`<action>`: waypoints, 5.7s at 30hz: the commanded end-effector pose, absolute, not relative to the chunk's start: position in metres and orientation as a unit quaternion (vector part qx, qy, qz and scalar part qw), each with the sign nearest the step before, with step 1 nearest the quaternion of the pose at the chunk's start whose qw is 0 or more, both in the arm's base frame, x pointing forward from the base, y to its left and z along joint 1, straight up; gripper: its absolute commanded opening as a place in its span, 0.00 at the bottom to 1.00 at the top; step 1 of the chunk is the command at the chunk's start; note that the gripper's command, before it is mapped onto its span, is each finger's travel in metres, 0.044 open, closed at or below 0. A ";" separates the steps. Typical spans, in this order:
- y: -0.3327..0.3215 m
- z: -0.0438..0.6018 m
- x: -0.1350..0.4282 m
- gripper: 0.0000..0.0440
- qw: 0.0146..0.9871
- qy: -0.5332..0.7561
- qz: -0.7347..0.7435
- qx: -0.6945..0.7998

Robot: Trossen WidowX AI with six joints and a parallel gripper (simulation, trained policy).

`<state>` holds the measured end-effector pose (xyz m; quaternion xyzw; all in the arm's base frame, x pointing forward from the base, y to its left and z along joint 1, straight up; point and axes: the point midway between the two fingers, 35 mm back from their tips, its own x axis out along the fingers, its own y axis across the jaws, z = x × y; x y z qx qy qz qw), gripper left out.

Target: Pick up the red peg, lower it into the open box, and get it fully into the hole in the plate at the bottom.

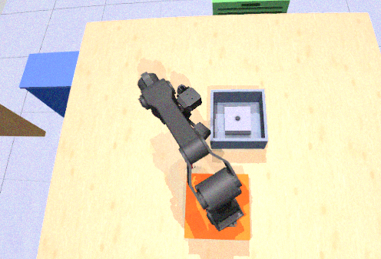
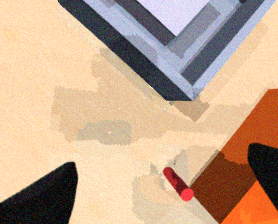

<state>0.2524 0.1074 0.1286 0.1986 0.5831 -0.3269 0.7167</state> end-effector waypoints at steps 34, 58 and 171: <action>0.124 0.020 0.178 1.00 0.632 0.677 -0.347 0.148; 0.113 -0.050 0.161 0.25 0.617 0.686 -0.358 0.144; -0.051 0.045 0.432 1.00 0.696 0.594 -0.268 0.301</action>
